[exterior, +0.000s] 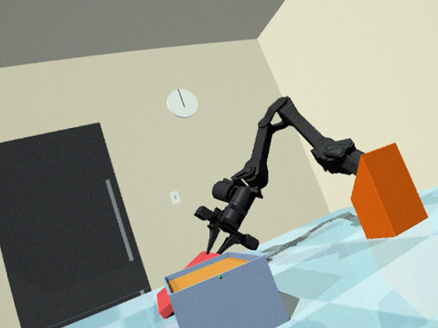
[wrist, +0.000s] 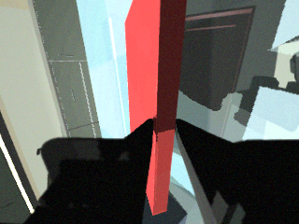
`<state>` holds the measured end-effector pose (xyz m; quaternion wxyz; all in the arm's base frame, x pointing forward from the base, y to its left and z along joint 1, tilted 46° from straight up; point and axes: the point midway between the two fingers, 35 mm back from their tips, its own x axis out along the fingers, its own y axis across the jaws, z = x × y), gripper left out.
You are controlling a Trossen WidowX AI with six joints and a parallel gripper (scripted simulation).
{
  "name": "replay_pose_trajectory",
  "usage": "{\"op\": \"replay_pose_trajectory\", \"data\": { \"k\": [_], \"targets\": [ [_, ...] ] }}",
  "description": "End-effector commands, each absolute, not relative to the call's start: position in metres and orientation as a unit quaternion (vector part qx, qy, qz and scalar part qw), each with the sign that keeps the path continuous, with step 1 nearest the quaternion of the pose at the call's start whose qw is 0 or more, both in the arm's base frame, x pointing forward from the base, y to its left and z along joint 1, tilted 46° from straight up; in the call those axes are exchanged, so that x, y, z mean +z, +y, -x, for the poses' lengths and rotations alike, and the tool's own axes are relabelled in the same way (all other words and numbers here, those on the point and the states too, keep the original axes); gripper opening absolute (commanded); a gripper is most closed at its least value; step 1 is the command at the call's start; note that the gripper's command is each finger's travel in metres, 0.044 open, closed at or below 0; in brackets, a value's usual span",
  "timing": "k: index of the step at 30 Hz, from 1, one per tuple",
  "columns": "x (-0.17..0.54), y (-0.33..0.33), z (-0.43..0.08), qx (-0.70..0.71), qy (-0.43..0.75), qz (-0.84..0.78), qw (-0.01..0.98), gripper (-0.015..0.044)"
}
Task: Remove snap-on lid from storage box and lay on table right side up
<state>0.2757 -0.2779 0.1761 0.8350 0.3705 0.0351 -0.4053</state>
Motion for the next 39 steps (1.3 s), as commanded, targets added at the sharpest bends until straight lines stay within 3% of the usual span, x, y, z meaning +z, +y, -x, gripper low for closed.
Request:
{"op": "replay_pose_trajectory", "data": {
  "k": [1, 10, 20, 22, 28, 39],
  "targets": [
    [0.169, -0.282, -0.274, -0.411, 0.040, -0.370, 0.832, 0.0000],
    [0.164, -0.288, -0.273, -0.411, 0.040, -0.370, 0.832, 0.0000],
    [0.171, -0.284, -0.275, -0.411, 0.040, -0.370, 0.832, 0.0263],
    [0.171, -0.284, -0.275, -0.411, 0.040, -0.370, 0.832, 0.0275],
    [0.169, -0.282, -0.264, -0.411, 0.040, -0.370, 0.832, 0.0433],
    [0.167, -0.276, -0.243, -0.412, 0.040, -0.370, 0.832, 0.0440]
  ]
}}
